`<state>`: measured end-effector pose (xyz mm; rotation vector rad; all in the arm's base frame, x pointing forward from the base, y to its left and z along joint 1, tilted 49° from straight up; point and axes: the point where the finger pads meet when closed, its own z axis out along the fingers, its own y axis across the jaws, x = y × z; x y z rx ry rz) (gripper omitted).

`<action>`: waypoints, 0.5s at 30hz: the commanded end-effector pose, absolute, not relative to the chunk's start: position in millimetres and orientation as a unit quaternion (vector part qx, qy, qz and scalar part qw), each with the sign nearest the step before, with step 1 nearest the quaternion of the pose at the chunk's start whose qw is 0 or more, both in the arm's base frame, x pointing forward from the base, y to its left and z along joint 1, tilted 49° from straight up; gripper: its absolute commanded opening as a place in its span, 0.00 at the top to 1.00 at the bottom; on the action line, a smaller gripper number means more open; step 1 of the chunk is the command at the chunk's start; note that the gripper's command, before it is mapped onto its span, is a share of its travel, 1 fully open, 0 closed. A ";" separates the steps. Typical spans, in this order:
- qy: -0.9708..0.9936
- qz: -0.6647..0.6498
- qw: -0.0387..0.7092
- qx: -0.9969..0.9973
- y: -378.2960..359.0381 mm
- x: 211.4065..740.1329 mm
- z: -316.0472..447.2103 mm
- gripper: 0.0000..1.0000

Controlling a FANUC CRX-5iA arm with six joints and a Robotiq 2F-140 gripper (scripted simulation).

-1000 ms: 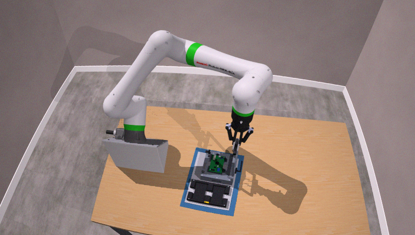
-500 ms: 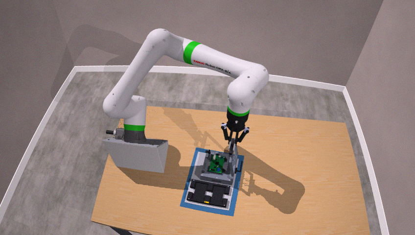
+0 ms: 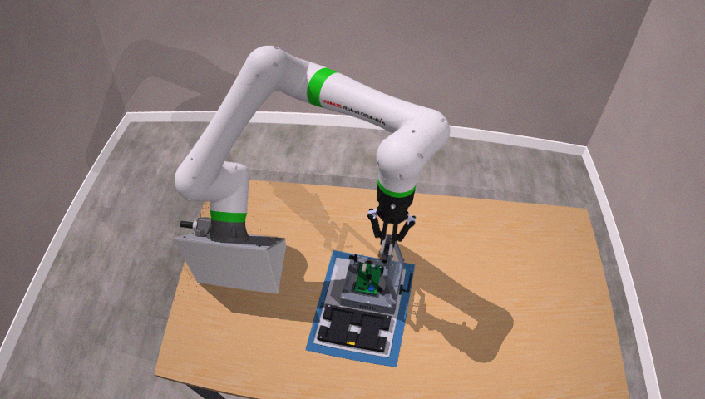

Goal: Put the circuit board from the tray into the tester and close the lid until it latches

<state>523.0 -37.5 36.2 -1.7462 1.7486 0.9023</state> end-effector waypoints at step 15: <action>0.643 0.332 0.253 -0.642 -30.7 496.3 31.9 1.00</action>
